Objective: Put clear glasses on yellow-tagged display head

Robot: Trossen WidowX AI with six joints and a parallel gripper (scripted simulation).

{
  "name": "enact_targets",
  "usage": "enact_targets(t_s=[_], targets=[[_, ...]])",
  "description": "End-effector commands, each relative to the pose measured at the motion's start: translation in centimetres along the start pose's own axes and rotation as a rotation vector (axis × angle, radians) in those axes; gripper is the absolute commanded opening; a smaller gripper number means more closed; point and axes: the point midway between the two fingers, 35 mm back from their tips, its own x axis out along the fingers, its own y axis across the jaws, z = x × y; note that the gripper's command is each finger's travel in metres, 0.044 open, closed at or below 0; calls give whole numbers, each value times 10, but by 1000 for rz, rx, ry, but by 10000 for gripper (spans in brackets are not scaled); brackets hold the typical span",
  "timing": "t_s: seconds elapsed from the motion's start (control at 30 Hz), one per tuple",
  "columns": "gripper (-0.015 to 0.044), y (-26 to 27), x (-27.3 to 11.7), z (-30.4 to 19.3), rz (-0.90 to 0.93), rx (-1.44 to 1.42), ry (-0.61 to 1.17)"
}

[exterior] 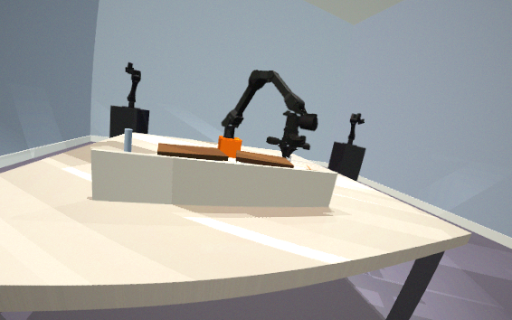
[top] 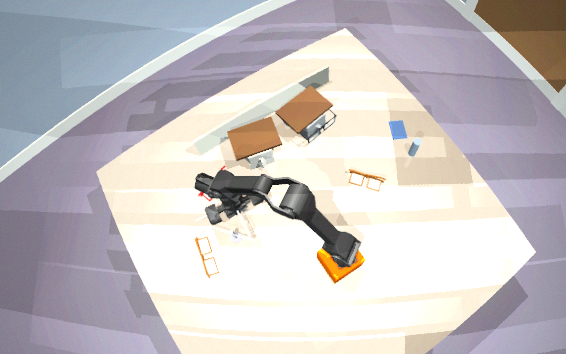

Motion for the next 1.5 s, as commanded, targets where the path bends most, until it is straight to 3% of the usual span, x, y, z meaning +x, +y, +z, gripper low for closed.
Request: enact_targets(t_s=[0.0, 1.47], targets=[[0, -4, 1, 3, -2, 0, 1], [0, -22, 0, 34, -4, 0, -2]])
